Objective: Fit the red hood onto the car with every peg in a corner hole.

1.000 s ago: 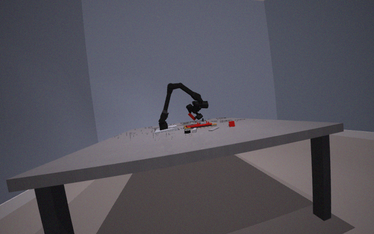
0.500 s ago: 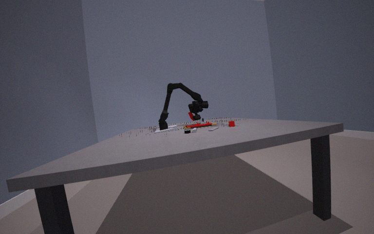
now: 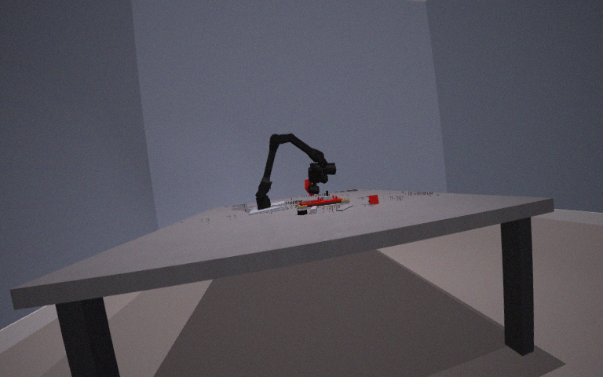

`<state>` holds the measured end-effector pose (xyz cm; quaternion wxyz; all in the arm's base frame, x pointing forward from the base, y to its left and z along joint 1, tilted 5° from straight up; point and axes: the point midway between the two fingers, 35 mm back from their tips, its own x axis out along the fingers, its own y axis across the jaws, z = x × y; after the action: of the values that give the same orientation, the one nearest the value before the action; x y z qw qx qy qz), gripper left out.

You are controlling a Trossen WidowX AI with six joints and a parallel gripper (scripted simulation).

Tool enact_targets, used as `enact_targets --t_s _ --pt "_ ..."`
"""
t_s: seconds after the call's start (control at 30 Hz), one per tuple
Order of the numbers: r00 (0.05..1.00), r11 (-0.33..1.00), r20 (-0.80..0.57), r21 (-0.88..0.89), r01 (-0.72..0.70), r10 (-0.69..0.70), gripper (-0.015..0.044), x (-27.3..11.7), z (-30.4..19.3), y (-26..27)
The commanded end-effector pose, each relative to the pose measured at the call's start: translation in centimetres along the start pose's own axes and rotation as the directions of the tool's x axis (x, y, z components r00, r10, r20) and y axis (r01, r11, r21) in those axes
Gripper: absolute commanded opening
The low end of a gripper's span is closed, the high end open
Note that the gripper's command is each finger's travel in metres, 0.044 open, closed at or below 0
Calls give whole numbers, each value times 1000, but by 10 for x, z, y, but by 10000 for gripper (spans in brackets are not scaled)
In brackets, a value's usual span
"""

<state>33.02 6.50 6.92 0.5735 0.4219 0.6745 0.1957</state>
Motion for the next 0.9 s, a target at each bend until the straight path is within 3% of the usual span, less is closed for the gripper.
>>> enact_targets --t_s 0.0,0.43,0.87 --pt "1000 995 -5 104 -1 1 0 2 0 -3" --pt "1000 873 -5 487 2 1 0 5 4 -14" --pt "1000 599 -4 801 4 0 0 11 11 -36"
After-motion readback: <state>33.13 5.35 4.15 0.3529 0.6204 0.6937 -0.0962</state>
